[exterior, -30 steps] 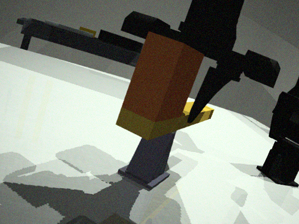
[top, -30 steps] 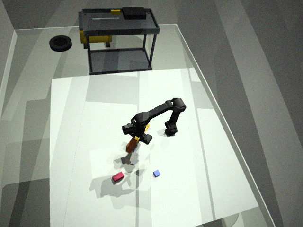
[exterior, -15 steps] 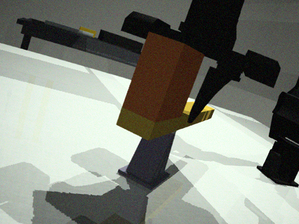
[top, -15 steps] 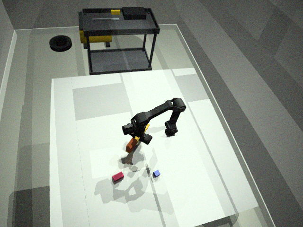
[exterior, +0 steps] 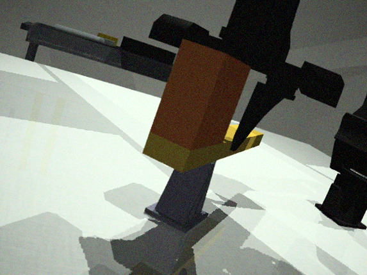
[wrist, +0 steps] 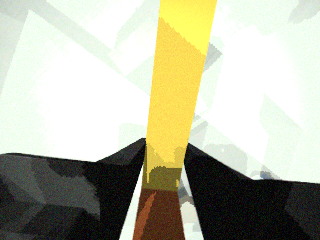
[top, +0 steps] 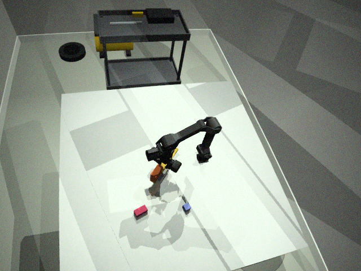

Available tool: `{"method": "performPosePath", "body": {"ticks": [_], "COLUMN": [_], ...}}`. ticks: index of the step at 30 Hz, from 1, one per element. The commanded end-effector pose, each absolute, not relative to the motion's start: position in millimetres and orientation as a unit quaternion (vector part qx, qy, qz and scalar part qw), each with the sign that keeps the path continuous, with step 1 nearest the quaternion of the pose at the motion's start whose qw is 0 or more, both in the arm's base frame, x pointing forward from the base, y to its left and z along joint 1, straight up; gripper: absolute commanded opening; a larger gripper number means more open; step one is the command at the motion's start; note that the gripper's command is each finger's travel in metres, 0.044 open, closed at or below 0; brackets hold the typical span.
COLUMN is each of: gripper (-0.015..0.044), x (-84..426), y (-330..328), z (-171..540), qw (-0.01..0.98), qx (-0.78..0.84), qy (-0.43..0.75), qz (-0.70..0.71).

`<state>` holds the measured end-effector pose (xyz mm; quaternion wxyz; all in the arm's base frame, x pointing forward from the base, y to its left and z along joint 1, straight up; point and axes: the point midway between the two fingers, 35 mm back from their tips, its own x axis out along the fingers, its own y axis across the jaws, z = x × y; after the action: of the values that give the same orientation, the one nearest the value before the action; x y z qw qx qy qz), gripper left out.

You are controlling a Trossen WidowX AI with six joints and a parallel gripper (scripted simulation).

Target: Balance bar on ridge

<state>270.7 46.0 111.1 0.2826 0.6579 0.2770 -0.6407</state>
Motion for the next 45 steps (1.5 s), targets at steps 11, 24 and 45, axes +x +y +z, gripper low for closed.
{"method": "performPosePath", "body": {"ticks": [11,24,45], "gripper": [0.0000,0.0167,0.0169], "x": [270.7,270.7,270.7], "y": [46.0,46.0,46.0], "z": [111.1,111.1,111.1], "qw": [0.283,0.283,0.283], "qx": [0.658,0.658,0.658], "qy": [0.277,0.277,0.277], "qz": [-0.641,-0.641,-0.641]}}
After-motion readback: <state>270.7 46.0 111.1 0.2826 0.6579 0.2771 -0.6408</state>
